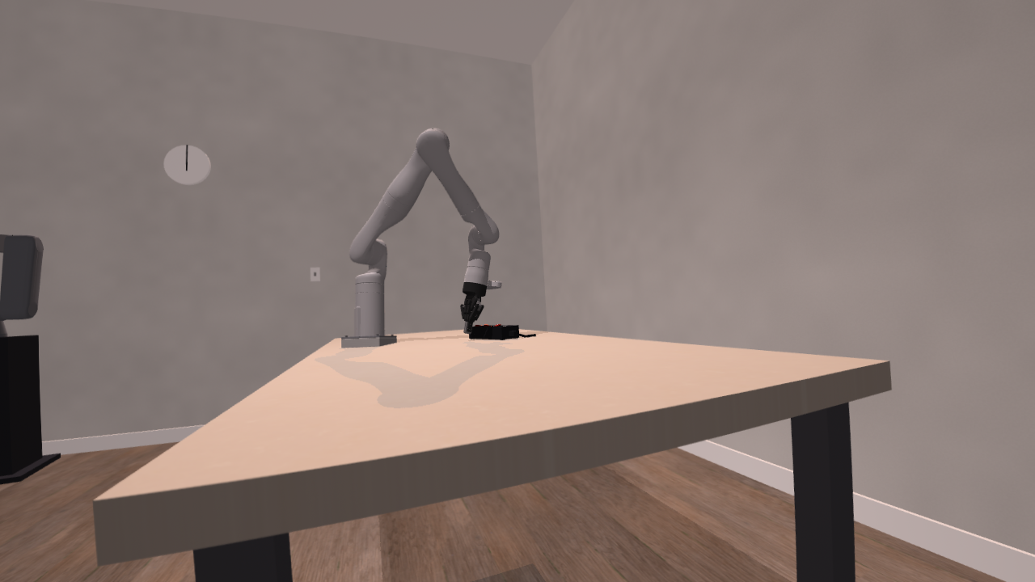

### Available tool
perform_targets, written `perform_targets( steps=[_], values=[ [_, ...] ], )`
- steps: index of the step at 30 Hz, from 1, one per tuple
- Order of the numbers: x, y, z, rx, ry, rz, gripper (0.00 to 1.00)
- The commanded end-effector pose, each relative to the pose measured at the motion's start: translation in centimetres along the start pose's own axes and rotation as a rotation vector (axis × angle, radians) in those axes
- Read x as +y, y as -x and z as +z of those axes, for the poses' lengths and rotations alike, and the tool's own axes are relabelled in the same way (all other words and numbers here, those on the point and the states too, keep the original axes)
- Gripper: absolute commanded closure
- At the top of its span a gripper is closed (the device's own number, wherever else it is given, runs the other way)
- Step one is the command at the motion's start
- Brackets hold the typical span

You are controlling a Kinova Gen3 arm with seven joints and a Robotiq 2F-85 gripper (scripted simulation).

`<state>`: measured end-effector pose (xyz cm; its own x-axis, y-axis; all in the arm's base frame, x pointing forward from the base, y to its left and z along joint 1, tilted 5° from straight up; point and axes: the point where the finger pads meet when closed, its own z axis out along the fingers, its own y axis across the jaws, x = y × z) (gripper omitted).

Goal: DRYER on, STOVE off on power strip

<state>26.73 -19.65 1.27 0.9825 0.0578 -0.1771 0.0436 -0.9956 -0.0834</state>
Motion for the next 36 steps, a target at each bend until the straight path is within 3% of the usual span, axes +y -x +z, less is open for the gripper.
perform_targets(
  steps=[1, 30, 33, 35, 36],
  values=[
    [0.1, -0.1, 0.1, 0.002, 0.004, 0.003, 1.0],
    [0.1, -0.1, 0.0, 0.002, 0.004, 0.004, 1.0],
    [0.4, 0.2, -2.2, 0.005, 0.007, 0.009, 1.0],
    [0.4, 0.2, -2.2, 0.005, 0.007, 0.009, 1.0],
    [0.5, 0.5, -3.8, 0.007, 0.013, 0.011, 1.0]
  ],
)
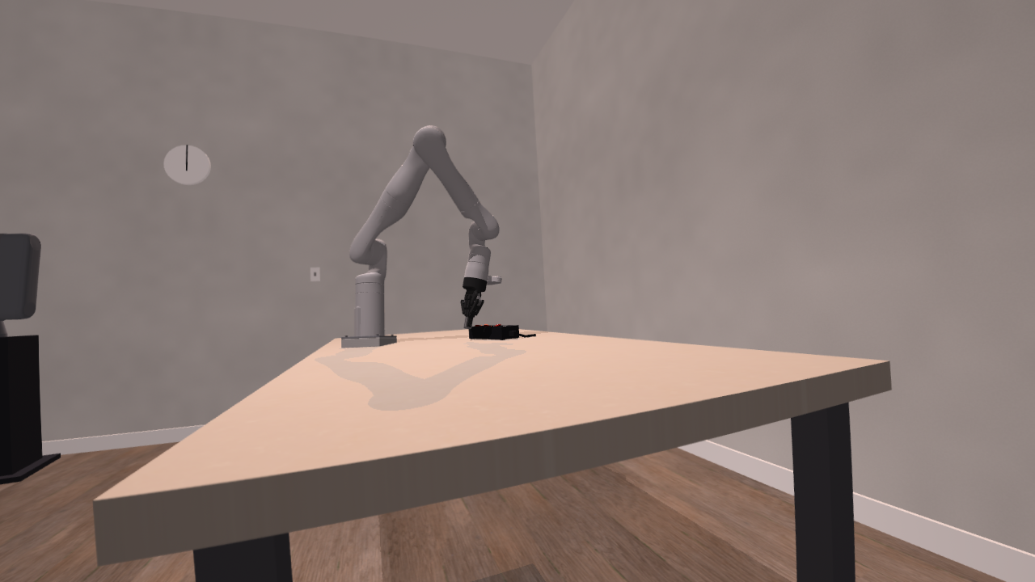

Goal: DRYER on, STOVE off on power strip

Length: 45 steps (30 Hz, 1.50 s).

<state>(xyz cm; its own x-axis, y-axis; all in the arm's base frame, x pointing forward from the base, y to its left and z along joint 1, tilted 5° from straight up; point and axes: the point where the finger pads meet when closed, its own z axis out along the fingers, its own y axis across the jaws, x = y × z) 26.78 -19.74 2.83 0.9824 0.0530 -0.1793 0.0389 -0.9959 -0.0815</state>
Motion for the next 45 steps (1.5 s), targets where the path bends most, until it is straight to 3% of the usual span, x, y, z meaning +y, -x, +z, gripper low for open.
perform_targets(
  steps=[1, 3, 5, 45],
  values=[
    [0.2, 0.7, -3.7, 0.006, 0.001, -0.003, 1.0],
    [-0.1, 1.4, -6.2, 0.006, -0.002, -0.006, 1.0],
    [-0.3, 1.7, -7.2, 0.005, -0.003, 0.001, 1.0],
    [0.0, 1.7, -7.1, 0.004, 0.003, 0.0, 1.0]
  ],
)
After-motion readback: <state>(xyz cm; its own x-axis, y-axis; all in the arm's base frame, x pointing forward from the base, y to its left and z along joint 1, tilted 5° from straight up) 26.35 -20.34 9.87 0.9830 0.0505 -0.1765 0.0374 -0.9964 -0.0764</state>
